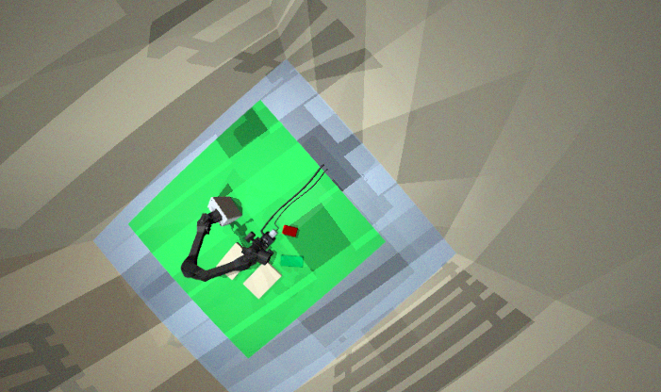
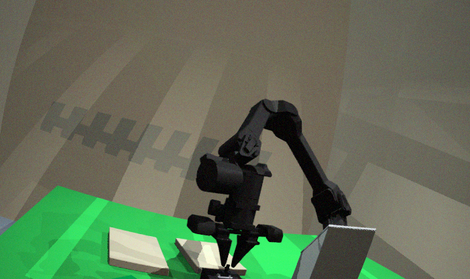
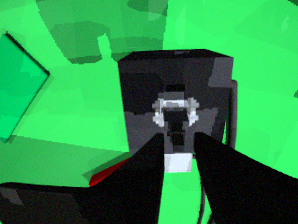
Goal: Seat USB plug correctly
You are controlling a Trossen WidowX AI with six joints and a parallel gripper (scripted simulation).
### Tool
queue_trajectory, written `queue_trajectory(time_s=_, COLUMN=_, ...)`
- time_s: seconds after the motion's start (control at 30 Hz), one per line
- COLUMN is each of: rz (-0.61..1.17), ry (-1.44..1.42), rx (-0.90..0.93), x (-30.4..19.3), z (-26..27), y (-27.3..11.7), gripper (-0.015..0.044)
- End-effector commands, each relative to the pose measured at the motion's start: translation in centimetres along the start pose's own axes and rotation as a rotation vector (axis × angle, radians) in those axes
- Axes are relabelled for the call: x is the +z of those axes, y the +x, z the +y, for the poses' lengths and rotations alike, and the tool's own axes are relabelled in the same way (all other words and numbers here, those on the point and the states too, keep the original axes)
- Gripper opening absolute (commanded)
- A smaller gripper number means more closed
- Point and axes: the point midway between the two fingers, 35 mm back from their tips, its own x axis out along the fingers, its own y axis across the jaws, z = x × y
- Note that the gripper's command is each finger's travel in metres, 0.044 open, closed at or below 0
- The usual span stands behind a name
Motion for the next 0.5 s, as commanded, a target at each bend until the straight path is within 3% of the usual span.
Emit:
queue_trajectory(time_s=0.0, rz=0.000, ry=-0.001, rx=0.000, x=-0.02, z=0.00, y=-0.01, gripper=0.0095)
queue_trajectory(time_s=0.47, rz=0.000, ry=0.000, rx=0.000, x=-0.04, z=0.00, y=-0.30, gripper=0.0095)
